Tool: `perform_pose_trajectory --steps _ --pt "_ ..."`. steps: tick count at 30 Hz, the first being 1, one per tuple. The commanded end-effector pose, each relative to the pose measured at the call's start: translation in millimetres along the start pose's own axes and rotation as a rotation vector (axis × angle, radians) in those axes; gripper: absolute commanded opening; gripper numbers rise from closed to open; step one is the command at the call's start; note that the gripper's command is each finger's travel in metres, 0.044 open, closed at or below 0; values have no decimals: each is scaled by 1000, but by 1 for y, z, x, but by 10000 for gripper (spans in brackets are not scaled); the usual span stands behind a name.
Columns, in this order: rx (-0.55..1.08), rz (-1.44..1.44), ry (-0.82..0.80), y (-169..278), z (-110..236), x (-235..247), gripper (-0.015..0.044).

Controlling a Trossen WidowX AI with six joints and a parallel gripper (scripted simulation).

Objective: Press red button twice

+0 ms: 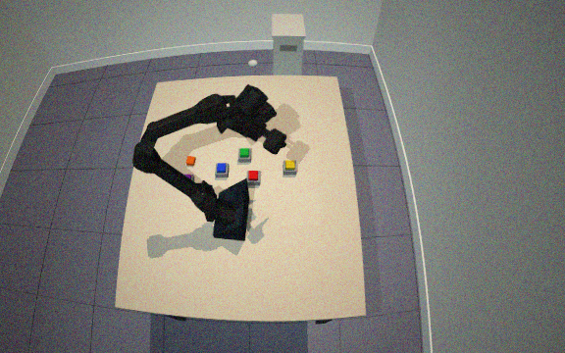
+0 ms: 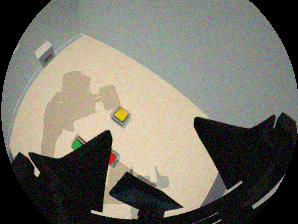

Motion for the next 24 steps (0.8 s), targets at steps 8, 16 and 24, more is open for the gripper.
perform_pose_trajectory --steps 8,16,24 --pt "460 723 -510 74 -83 79 400" --pt "466 734 -522 75 -84 81 400" --pt "465 734 -522 96 -115 92 295"
Point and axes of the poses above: the point midway between the two fingers, 35 mm back from their tips, its own z axis back along the fingers, its own x axis across the jaws, y = z × x, the point moved 4 cm from there along z, back along the fingers, and after that the axes turned 3 degrees about -z, right-handed, at the moved point
